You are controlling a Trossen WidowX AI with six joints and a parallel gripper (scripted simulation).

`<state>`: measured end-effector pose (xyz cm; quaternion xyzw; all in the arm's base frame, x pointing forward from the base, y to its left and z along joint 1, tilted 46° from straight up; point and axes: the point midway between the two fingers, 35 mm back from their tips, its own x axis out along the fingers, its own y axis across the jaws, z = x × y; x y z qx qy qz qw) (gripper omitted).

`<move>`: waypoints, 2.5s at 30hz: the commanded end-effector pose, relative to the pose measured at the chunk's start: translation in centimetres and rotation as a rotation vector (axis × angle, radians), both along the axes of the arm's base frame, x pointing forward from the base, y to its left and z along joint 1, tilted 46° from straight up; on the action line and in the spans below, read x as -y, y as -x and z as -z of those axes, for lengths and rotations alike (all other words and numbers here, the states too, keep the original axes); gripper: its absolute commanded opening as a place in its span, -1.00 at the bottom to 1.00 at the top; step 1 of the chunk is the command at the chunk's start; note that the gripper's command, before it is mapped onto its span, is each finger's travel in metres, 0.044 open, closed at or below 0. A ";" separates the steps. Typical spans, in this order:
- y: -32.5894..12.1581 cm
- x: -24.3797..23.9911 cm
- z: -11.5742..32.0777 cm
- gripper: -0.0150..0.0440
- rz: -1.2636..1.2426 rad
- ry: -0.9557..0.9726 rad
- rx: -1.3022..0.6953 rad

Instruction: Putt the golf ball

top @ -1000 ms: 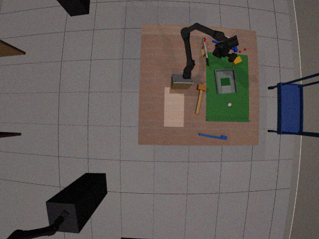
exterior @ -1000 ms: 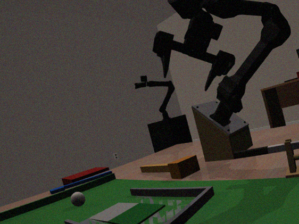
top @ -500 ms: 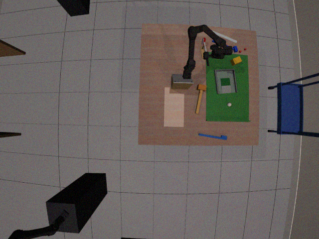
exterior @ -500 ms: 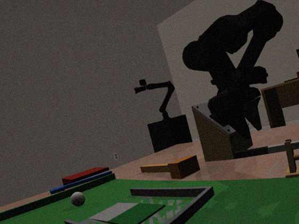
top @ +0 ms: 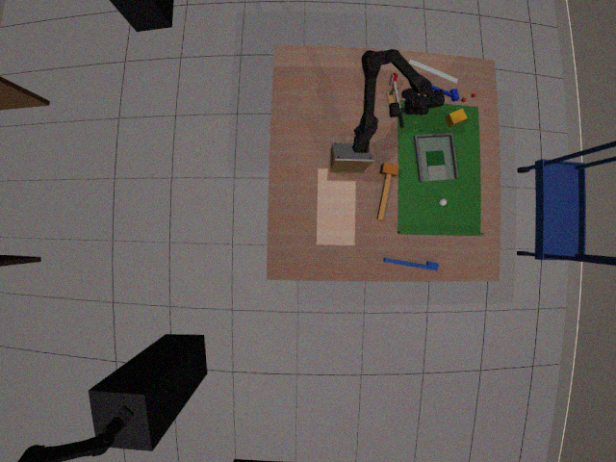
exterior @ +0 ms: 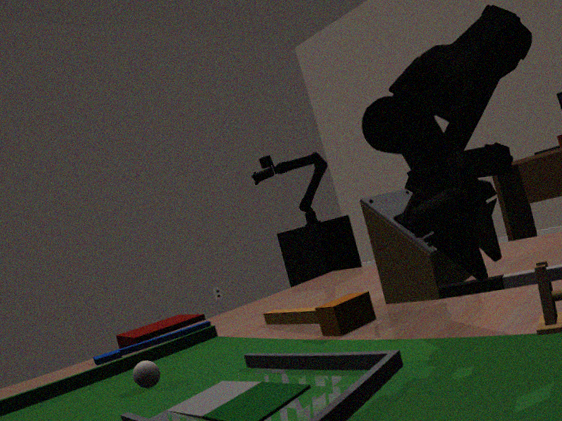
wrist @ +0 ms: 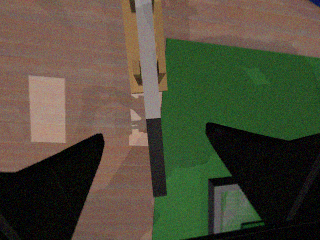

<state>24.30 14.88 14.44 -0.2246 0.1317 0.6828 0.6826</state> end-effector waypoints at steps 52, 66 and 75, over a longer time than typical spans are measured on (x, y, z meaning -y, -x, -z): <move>-0.3 -3.5 3.2 -0.47 -0.001 -0.006 0.004; -0.6 -0.2 0.8 -0.49 -0.003 0.015 0.002; -0.1 2.4 -2.0 -0.49 -0.003 0.010 0.000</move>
